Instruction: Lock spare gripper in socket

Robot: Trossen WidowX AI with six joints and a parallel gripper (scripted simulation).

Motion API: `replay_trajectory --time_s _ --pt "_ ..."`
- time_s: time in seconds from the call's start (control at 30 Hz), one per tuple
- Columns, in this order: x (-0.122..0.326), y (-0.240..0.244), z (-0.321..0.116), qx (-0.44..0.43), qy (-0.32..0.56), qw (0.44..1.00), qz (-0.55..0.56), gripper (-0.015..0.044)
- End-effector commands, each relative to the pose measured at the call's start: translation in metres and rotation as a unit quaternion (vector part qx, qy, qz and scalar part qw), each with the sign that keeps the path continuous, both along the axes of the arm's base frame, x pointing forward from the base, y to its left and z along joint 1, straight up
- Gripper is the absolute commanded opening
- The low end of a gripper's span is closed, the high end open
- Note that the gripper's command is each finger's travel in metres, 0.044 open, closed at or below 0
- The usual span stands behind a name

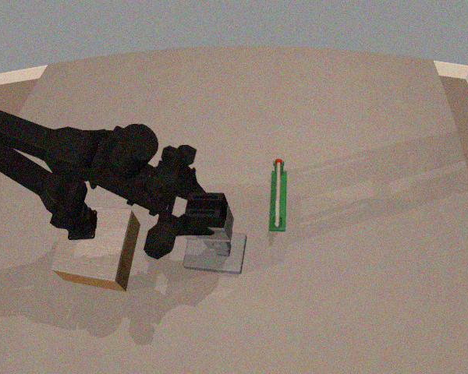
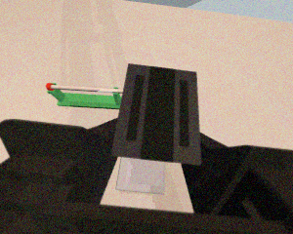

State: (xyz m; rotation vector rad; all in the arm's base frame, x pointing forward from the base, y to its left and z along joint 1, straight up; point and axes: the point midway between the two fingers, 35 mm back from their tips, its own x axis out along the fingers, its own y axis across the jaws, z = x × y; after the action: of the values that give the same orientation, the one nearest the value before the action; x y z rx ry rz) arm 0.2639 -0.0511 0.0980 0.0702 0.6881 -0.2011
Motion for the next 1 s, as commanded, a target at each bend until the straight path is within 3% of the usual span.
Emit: replay_trajectory --time_s 0.0,0.53,0.97 --pt "0.000 0.000 0.000 0.000 0.000 1.000 0.000 0.0026" --pt "0.000 0.000 0.000 0.000 0.000 1.000 0.000 0.0440" --pt "-0.004 0.001 0.020 0.001 0.006 1.000 0.000 0.0440"
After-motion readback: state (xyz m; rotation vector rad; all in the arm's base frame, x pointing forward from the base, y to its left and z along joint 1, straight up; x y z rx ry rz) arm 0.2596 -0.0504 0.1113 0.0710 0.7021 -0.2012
